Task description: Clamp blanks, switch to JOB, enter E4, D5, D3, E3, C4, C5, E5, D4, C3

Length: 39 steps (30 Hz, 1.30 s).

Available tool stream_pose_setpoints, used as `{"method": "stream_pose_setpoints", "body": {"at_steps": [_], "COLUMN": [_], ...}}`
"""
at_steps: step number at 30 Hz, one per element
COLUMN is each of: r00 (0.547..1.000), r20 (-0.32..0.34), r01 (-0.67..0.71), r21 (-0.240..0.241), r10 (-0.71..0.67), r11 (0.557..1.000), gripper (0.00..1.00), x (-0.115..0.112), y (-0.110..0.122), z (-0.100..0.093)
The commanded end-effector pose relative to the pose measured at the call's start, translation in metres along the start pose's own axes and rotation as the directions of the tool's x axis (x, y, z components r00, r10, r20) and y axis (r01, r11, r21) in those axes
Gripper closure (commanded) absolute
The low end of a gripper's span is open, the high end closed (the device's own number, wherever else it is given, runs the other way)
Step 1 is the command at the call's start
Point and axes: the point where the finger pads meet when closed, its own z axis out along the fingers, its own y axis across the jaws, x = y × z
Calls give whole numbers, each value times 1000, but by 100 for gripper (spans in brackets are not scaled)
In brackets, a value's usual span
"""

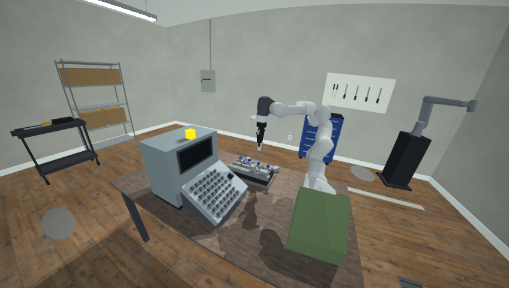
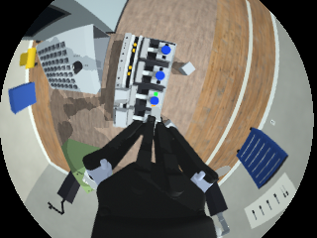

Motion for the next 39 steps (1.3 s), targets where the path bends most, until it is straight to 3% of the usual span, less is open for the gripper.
{"method": "stream_pose_setpoints", "body": {"at_steps": [1, 10, 13, 16, 19, 21, 22, 39], "r00": [1000, 1000, 987, 926, 863, 827, 827, 827], "r20": [15, 15, 16, 14, 9, 9, 9, 9], "r01": [12, -5, -162, -378, -506, -562, -562, -562], "r21": [-6, -5, 0, -2, -8, -14, -14, -14], "r10": [-12, 5, 162, 378, 506, 563, 563, 563], "r11": [1000, 1000, 987, 926, 863, 827, 827, 827], "gripper": [100, 100, 100, 100, 100, 100, 60, 60], "x": [-5, 0, 39, 95, 130, 134, 134, 134], "y": [0, 2, 23, 62, 92, 95, 95, 95], "z": [-4, -5, -8, -7, -3, -3, -3, -3]}}
